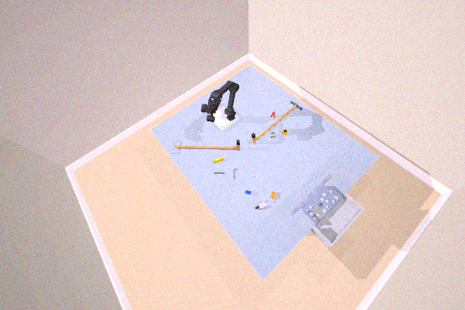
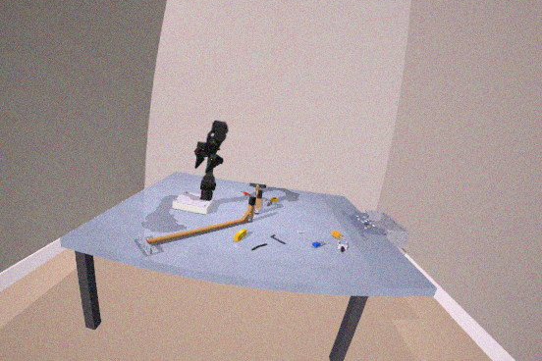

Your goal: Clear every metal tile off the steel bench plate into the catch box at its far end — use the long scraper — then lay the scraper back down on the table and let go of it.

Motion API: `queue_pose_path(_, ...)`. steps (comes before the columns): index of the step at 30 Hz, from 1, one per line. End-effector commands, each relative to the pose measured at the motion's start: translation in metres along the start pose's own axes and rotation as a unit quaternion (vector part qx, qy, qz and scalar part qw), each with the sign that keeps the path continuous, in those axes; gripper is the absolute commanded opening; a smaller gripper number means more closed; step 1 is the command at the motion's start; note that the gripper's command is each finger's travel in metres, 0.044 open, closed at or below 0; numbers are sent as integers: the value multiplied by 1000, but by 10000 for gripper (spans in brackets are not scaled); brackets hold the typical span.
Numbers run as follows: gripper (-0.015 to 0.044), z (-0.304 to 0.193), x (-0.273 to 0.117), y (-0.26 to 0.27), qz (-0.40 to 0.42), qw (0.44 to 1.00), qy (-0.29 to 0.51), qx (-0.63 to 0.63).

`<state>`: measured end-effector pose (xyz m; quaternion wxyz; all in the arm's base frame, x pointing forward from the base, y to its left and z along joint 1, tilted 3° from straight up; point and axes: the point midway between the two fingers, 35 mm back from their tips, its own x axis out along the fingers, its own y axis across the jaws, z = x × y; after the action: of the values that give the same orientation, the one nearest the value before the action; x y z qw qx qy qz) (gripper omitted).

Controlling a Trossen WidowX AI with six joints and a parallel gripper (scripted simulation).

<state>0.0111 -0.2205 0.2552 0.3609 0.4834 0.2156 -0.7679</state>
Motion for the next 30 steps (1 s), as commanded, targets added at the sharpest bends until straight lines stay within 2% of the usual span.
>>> queue_pose_path(1, 440, -4, -9, 9, 27, 999, -7, -26)
queue_pose_path(30, 440, -58, -57, 57, 164, 962, -25, -219)
